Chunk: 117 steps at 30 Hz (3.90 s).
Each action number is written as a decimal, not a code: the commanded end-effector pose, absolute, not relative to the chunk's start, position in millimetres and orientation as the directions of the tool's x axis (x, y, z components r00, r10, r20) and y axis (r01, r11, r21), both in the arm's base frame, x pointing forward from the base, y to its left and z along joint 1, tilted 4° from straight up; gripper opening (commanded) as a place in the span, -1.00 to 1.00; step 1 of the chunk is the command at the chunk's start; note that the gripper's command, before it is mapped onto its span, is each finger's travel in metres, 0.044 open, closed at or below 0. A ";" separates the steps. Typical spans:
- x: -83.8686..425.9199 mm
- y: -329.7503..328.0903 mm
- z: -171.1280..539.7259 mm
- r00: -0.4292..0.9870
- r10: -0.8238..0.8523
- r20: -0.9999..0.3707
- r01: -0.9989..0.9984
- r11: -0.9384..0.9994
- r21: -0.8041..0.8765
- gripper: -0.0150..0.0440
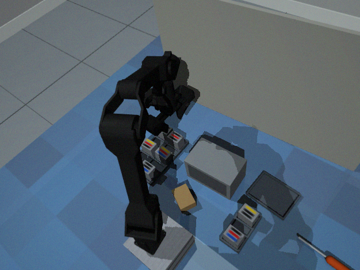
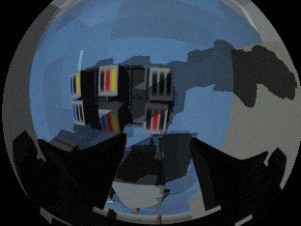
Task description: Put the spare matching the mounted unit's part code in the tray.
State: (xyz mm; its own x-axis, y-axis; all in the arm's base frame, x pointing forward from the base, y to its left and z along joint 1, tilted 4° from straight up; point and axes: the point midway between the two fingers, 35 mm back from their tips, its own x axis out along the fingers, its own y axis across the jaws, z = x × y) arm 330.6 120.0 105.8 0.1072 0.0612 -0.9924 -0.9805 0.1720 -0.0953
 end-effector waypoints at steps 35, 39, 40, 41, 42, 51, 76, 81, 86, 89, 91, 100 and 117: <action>335.0 122.0 44.3 0.091 0.050 -0.995 -0.983 0.166 -0.082 0.53; 335.4 122.4 37.7 0.091 0.050 -0.995 -0.983 0.166 -0.082 0.53; 335.5 122.4 36.1 0.091 0.050 -0.995 -0.983 0.166 -0.082 0.53; 335.6 122.5 34.4 0.091 0.050 -0.995 -0.983 0.166 -0.082 0.53; 335.7 122.6 32.8 0.091 0.050 -0.995 -0.983 0.166 -0.082 0.53; 336.0 123.2 18.1 0.091 0.050 -0.995 -0.983 0.166 -0.082 0.53; 335.9 123.5 10.9 0.091 0.050 -0.995 -0.983 0.166 -0.081 0.53; 335.9 123.5 10.9 0.091 0.050 -0.995 -0.983 0.166 -0.081 0.53; 335.9 123.5 10.9 0.091 0.050 -0.995 -0.983 0.166 -0.081 0.53; 335.9 123.5 10.9 0.091 0.050 -0.995 -0.983 0.166 -0.081 0.53; 335.9 123.5 10.9 0.091 0.050 -0.995 -0.983 0.166 -0.081 0.53; 335.9 123.5 10.9 0.091 0.050 -0.995 -0.983 0.166 -0.081 0.53; 335.9 123.5 10.9 0.091 0.050 -0.995 -0.983 0.166 -0.081 0.53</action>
